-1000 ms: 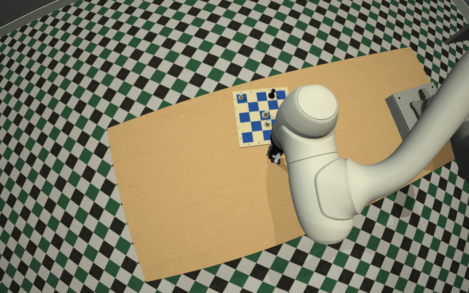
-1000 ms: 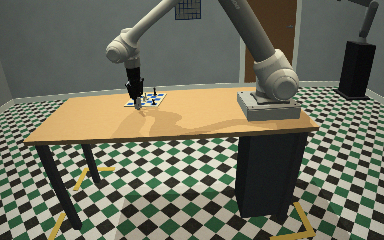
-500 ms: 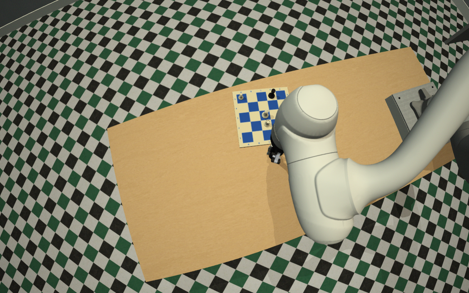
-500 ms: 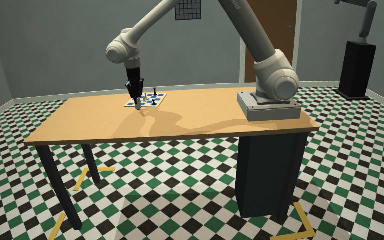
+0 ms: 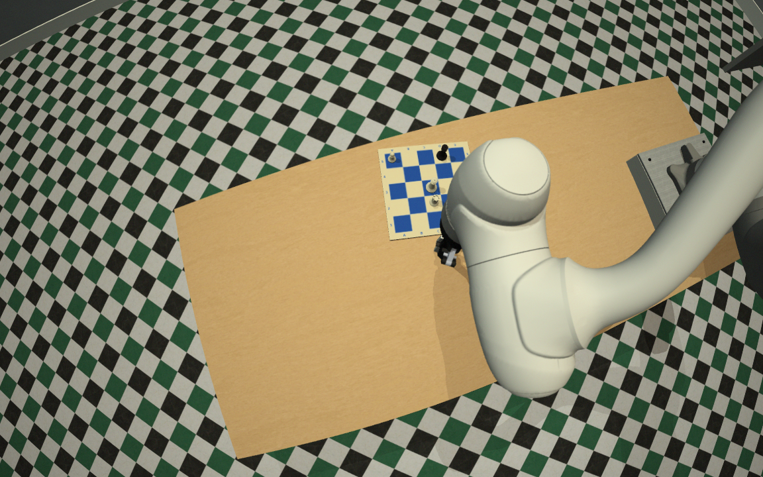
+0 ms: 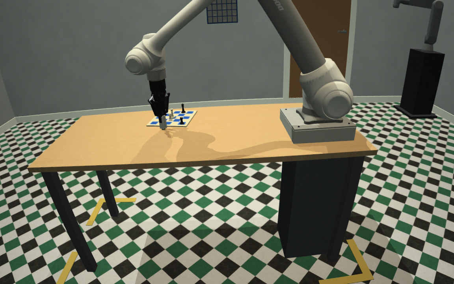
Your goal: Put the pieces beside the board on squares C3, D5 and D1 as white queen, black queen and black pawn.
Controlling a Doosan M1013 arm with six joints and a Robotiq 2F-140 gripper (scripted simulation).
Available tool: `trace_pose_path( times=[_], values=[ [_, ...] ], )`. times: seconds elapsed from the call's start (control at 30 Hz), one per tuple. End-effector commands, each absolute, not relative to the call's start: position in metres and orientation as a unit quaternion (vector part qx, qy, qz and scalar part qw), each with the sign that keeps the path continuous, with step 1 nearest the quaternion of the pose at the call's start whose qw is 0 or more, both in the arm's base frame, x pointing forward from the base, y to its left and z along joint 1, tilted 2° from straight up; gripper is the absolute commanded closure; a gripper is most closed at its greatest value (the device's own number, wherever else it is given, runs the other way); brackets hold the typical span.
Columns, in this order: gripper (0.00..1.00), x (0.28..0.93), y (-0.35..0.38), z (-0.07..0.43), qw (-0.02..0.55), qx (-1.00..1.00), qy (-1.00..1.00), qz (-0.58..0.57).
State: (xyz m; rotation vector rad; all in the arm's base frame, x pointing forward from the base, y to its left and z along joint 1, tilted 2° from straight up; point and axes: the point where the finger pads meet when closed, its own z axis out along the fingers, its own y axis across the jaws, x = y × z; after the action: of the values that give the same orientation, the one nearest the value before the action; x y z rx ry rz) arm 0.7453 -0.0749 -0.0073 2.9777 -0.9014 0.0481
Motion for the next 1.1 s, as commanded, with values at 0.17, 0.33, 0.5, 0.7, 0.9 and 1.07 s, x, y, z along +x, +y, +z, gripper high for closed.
trace_pose_path(
  times=[0.17,0.33,0.5,0.7,0.9,1.07],
  values=[
    [1.0,0.745,-0.075,-0.007,0.015,0.957,-0.29,0.015],
    [1.0,0.745,-0.075,-0.007,0.015,0.957,-0.29,0.015],
    [1.0,0.745,-0.075,-0.004,0.015,0.957,-0.29,0.015],
    [1.0,0.745,-0.074,0.025,0.015,0.957,-0.29,0.015],
    [1.0,0.744,-0.072,0.063,0.015,0.957,-0.29,0.015],
    [1.0,0.743,-0.071,0.085,0.015,0.957,-0.29,0.015]
  ],
)
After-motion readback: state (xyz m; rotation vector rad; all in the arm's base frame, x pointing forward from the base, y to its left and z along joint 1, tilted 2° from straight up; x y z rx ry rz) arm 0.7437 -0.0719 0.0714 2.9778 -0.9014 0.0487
